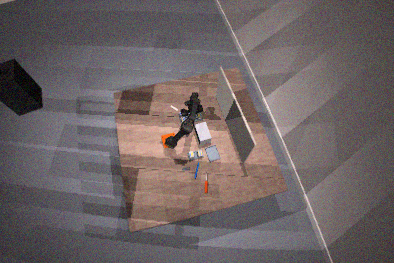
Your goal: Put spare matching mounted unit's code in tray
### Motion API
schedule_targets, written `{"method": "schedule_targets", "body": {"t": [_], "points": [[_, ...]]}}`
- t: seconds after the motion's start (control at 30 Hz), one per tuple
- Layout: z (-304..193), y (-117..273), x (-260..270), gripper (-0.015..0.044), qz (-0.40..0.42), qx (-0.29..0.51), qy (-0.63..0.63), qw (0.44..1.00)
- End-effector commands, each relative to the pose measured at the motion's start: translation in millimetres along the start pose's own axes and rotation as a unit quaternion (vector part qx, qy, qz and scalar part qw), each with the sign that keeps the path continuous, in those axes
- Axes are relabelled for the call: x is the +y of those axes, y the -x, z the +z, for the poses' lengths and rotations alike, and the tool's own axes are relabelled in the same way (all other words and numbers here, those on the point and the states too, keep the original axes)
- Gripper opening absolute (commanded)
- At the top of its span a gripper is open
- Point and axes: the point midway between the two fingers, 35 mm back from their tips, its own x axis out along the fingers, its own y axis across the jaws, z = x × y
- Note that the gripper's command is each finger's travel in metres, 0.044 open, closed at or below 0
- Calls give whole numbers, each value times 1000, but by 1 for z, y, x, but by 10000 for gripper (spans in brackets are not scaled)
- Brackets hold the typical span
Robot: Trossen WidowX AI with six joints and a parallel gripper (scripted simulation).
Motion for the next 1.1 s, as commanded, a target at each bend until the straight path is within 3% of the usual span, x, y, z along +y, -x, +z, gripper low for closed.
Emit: {"method": "schedule_targets", "body": {"t": [0.0,1.07], "points": [[0,-7,0,300,-1,2,2,1000],[-1,-60,2,300,-1,3,2,1000]]}}
